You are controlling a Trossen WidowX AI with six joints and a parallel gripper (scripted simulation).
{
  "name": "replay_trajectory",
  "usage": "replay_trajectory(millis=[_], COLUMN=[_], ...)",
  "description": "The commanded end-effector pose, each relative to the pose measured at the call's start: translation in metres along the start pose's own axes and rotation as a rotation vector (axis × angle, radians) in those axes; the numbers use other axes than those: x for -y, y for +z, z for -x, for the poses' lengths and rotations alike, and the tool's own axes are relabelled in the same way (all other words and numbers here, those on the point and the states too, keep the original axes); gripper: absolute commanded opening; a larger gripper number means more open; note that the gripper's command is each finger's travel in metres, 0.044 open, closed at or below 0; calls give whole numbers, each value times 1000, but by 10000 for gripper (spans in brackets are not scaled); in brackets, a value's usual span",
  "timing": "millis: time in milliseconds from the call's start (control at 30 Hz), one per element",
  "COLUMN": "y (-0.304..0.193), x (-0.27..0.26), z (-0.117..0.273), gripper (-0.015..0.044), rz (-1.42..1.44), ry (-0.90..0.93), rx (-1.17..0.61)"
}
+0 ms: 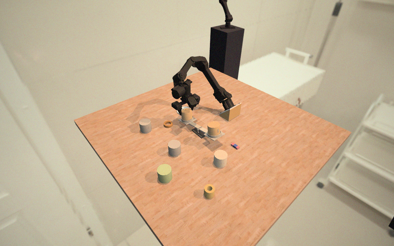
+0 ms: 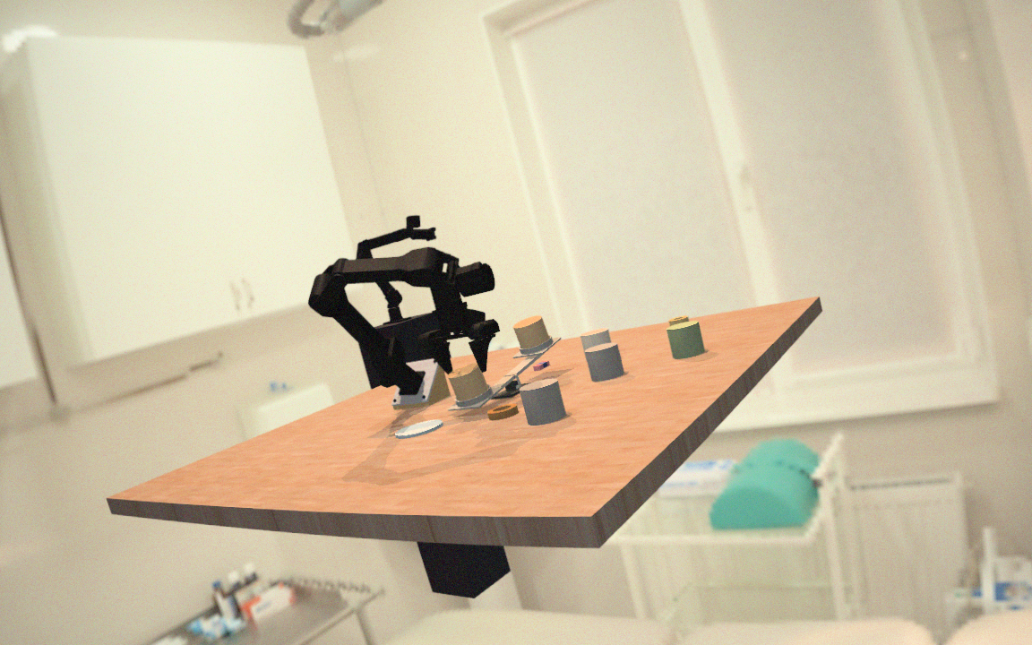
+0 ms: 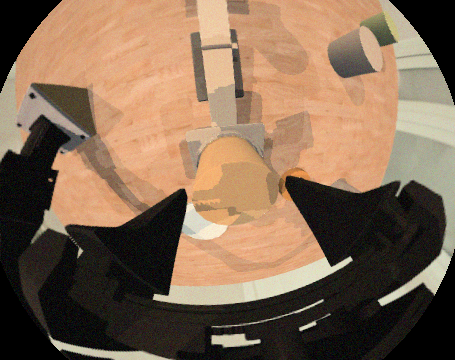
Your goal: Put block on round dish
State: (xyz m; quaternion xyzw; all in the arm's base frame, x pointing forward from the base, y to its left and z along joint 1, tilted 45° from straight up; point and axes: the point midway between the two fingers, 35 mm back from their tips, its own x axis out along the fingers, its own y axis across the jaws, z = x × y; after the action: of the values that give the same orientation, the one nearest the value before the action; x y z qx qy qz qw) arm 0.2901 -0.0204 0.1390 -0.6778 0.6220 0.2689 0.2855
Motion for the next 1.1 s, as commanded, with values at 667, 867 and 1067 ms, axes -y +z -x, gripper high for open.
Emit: replay_trajectory(millis=[667, 867, 1067], y=[-2, -2, -2], x=[-3, -3, -2], z=[-34, -34, -34], gripper=[414, 335, 255], rz=[5, 5, 5], ry=[1, 1, 1], rx=[-8, -8, -8])
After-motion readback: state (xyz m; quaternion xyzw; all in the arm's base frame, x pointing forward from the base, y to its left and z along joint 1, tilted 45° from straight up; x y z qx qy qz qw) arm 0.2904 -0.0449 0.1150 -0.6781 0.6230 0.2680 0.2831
